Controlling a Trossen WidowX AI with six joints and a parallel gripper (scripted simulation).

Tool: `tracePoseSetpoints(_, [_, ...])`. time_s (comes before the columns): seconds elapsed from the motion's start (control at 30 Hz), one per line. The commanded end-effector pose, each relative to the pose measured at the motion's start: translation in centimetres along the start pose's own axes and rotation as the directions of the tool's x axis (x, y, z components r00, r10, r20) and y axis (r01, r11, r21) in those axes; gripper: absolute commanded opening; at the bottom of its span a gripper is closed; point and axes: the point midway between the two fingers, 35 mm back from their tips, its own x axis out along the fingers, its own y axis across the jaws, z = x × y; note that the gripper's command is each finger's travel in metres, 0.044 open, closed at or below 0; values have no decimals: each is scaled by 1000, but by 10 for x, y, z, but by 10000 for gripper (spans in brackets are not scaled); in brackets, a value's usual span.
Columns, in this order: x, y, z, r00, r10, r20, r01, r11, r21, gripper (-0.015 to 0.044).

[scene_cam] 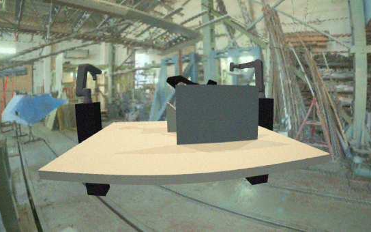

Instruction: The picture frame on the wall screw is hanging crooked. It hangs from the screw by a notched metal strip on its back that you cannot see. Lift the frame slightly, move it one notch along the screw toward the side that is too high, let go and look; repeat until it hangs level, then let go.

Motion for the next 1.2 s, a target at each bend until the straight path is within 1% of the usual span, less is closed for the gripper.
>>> tracePoseSetpoints(0.0, [0, 0, 1, 1000, 0, 5, 0, 1000, 2, 260])
tracePoseSetpoints(0.4, [1, 0, -1, 1000, 0, 0, 0, 1000, 0, 260])
tracePoseSetpoints(0.63, [37, -16, -18, 1000, 4, 1, -4, 1000, 0, 260])
tracePoseSetpoints(0.87, [73, -37, -15, 1000, 4, 3, -4, 1000, -2, 260])
tracePoseSetpoints(1.17, [76, -39, -13, 1000, 5, 3, -5, 1000, -1, 260])
